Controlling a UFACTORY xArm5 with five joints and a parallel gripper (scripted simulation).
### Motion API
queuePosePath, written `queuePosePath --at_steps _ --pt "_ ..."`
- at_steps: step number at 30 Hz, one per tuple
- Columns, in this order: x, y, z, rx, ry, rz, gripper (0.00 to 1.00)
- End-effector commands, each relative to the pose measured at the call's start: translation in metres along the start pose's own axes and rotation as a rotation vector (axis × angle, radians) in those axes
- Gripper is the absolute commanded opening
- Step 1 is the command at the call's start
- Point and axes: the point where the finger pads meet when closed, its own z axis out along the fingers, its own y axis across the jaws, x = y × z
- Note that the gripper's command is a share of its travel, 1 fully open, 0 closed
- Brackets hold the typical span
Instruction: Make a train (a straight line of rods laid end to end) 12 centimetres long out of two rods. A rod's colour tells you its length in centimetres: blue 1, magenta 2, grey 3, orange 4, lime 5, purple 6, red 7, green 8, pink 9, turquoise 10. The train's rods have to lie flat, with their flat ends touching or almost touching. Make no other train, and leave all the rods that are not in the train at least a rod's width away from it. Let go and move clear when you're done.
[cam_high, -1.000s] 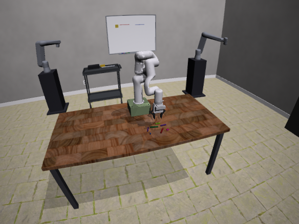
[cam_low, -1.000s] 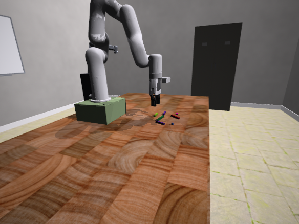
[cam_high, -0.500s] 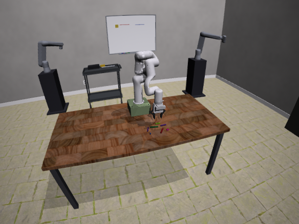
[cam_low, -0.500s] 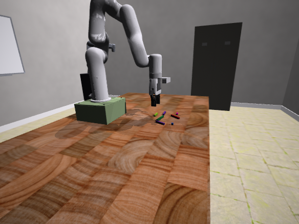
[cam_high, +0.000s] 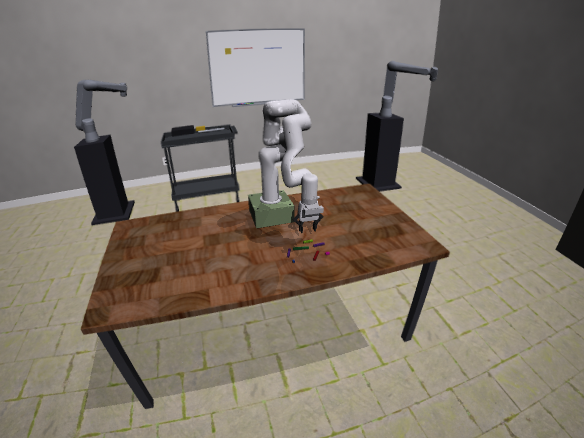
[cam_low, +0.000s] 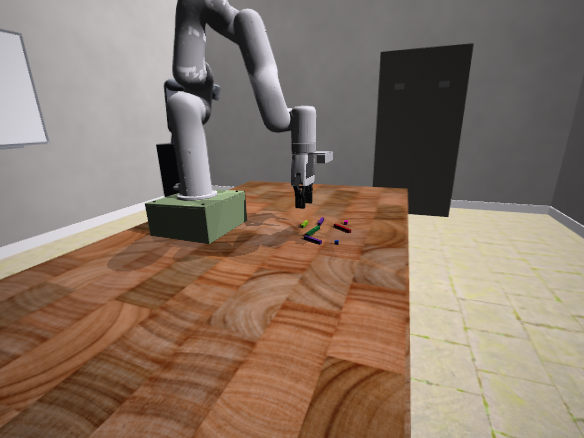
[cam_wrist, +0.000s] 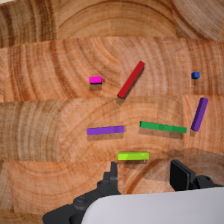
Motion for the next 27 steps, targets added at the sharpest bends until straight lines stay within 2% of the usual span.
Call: queuePosePath --at_steps 1,27 --pt "0.001 0.000 0.000 0.001 0.003 0.000 0.71" --pt "0.001 0.000 0.027 0.001 0.003 0.000 0.71"
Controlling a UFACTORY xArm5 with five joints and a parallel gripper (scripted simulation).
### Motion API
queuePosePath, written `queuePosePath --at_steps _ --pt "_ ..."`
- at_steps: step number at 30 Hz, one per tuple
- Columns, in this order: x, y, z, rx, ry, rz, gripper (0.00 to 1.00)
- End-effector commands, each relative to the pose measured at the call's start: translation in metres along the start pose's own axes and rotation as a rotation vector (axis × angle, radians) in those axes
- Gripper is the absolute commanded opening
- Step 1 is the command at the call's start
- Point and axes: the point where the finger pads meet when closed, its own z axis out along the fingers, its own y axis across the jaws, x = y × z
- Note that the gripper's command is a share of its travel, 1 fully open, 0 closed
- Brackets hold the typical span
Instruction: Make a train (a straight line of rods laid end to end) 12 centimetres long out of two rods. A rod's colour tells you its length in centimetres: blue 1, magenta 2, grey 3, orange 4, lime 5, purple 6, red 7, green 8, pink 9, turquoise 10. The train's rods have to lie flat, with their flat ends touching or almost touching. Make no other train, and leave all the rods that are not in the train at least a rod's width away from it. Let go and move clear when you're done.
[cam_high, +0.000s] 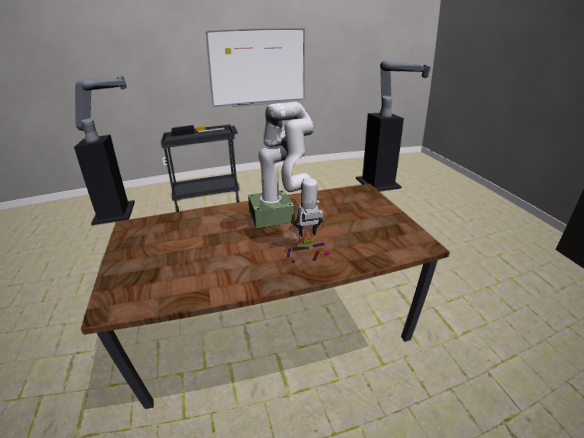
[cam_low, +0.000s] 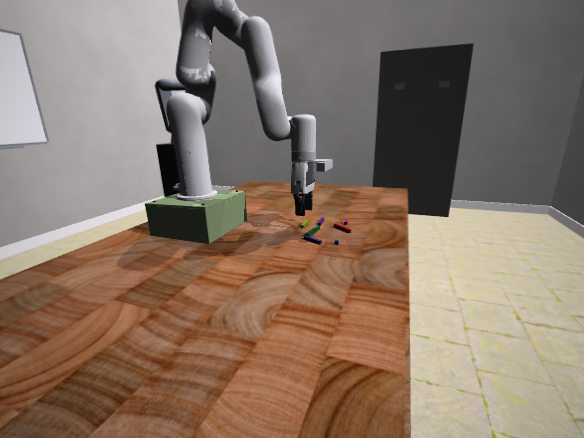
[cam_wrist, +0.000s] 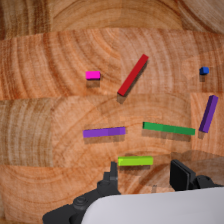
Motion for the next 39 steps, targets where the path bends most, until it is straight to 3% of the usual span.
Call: queuePosePath --at_steps 1,19,39 --pt "0.001 -0.001 0.005 0.001 0.003 0.000 0.71" --pt "0.001 -0.002 0.023 0.001 0.003 0.000 0.71" --pt "0.001 -0.002 0.025 0.001 0.003 0.000 0.71"
